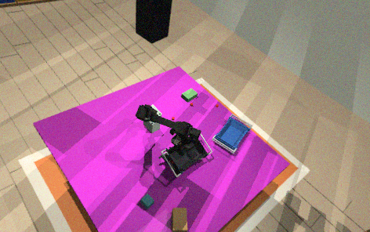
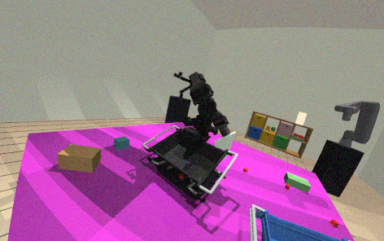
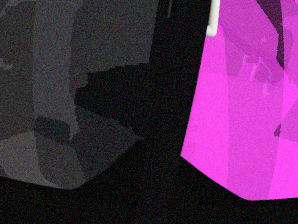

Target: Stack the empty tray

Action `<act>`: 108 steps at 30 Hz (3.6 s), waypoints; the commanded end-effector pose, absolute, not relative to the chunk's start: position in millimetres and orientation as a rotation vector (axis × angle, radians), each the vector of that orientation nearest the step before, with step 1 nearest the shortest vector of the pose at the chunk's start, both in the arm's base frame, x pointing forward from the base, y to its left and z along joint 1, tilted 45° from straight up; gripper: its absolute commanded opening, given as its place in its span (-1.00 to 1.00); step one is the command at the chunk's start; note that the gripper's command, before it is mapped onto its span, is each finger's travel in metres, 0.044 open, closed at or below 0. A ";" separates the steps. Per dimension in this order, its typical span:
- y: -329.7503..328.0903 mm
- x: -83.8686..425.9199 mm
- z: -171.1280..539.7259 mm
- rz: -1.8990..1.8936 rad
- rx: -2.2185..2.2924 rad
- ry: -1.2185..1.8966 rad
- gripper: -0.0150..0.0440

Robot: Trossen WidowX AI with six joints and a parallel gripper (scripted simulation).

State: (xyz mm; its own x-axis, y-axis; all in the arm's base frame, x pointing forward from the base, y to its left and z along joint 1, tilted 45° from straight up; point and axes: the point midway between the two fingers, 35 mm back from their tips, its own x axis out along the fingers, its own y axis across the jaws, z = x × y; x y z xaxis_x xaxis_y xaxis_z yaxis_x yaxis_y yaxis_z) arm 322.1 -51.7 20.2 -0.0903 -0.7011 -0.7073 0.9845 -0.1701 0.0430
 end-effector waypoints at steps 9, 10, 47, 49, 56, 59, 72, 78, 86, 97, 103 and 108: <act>-54.2 317.2 18.0 -1.640 0.703 0.549 -0.49; -54.4 316.9 17.7 -1.640 0.703 0.549 -0.49; -57.4 312.5 13.5 -1.640 0.703 0.549 -0.49; -57.4 312.5 13.5 -1.640 0.703 0.549 -0.49; -57.4 312.5 13.5 -1.640 0.703 0.549 -0.49; -57.4 312.5 13.5 -1.640 0.703 0.549 -0.49; -60.1 309.1 10.0 -1.640 0.702 0.549 -0.49; -61.1 307.9 8.8 -1.640 0.702 0.549 -0.49; -61.1 307.9 8.8 -1.640 0.702 0.549 -0.49; -61.1 307.9 8.8 -1.640 0.702 0.549 -0.49; -61.1 307.9 8.8 -1.640 0.702 0.549 -0.49; -61.1 307.9 8.8 -1.640 0.702 0.549 -0.49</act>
